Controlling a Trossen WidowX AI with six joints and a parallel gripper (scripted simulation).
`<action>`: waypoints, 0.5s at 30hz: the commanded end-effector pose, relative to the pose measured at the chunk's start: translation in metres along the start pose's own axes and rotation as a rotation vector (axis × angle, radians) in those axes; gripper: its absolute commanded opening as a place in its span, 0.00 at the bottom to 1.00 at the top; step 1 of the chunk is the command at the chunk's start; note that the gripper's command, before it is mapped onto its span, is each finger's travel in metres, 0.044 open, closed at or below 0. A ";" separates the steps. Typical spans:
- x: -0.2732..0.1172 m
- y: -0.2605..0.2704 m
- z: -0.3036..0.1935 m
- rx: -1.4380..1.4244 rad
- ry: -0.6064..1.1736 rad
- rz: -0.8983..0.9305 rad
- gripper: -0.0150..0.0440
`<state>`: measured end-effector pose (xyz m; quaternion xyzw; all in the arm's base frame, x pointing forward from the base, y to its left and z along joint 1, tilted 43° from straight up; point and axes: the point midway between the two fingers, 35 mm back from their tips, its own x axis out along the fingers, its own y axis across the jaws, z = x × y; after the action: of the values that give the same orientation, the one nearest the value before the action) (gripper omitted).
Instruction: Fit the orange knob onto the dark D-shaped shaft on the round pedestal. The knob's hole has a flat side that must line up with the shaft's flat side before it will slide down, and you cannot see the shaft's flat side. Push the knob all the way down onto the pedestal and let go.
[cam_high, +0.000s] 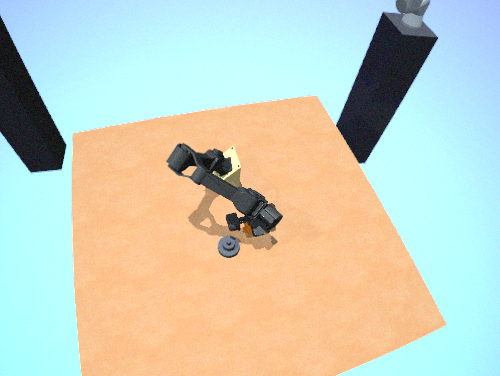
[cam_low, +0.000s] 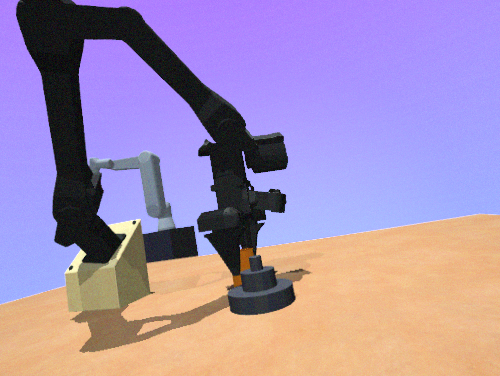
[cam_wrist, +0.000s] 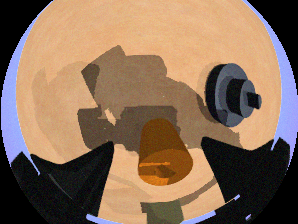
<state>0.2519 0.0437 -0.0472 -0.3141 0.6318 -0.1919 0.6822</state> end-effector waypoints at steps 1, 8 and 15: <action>0.008 -0.001 -0.002 -0.008 0.003 -0.006 1.00; 0.019 -0.002 -0.003 -0.007 0.004 -0.008 1.00; 0.020 -0.002 -0.003 -0.007 0.004 -0.009 0.78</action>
<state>0.2516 0.0300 -0.0600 -0.3157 0.6329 -0.1938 0.6799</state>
